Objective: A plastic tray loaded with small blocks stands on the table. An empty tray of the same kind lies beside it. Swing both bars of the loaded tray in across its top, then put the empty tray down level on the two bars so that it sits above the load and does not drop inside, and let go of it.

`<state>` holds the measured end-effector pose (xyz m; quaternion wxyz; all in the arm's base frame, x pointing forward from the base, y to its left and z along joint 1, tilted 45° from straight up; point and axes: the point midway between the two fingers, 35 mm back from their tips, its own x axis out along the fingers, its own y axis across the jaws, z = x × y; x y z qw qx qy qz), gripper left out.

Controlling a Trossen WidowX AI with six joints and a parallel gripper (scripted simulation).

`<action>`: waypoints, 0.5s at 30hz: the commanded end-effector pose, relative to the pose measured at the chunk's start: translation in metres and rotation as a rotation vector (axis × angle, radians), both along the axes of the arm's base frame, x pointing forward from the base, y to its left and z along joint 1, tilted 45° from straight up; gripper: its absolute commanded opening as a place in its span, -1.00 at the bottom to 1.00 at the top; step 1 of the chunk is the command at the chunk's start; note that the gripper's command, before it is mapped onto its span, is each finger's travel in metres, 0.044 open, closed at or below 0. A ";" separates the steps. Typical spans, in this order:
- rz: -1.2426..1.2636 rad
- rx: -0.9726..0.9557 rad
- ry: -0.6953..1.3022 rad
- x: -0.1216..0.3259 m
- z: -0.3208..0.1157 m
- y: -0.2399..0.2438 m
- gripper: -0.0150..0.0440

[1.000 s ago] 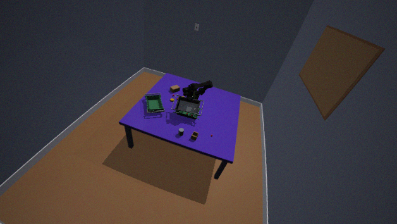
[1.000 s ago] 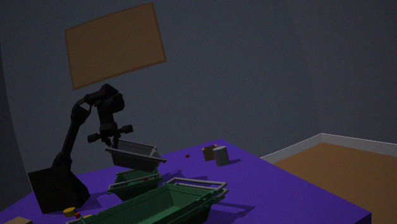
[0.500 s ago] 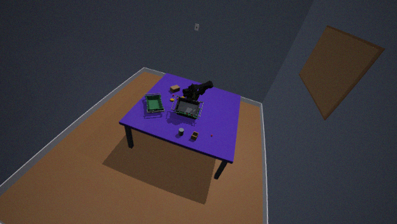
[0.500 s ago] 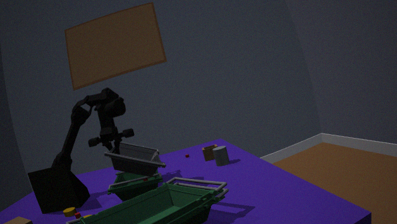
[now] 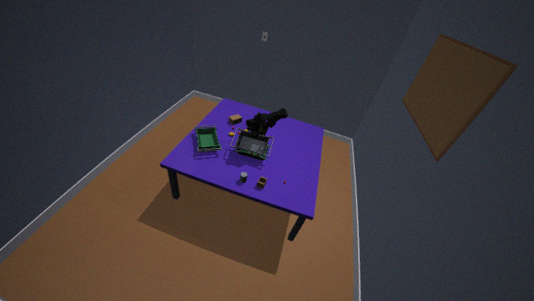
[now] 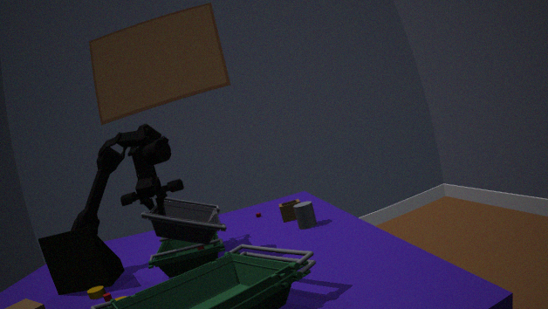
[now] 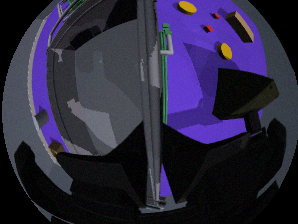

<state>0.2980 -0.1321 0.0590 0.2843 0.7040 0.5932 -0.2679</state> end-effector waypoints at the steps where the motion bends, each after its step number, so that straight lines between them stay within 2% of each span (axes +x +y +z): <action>1: -0.001 0.002 0.011 -0.004 -0.002 0.005 -0.49; 15: -0.001 0.002 0.012 -0.008 -0.007 0.012 -0.49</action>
